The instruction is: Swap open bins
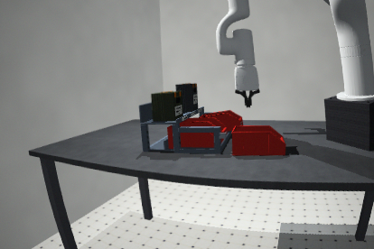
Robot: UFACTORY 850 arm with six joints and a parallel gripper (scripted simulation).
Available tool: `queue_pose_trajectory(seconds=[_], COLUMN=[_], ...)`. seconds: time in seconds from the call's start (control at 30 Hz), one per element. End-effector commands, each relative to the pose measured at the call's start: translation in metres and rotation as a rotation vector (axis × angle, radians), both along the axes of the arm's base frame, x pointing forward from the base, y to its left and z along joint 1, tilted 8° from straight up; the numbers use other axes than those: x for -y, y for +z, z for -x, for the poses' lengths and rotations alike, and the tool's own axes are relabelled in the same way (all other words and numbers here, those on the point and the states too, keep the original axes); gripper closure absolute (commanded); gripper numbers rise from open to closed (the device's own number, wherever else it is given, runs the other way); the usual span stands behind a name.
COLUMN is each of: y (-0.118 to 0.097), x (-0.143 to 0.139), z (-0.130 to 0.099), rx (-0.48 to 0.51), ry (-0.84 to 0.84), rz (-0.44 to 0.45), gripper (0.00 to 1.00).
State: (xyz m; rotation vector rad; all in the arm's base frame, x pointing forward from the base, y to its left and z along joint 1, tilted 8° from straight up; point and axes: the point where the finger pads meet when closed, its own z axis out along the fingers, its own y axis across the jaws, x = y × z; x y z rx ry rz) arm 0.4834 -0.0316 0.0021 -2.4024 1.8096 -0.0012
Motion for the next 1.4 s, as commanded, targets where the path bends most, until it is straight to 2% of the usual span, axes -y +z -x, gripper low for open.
queue_pose_trajectory(seconds=[0.0,0.8,1.37], y=[-0.012,-0.077,-0.087], x=[-0.001,-0.008,-0.01], z=[-0.002,-0.007,-0.008], rx=[0.013,0.013,0.013], ry=[-0.001,-0.001,-0.001], rz=[-0.003,-0.003,-0.003], gripper=[1.0,1.0,1.0])
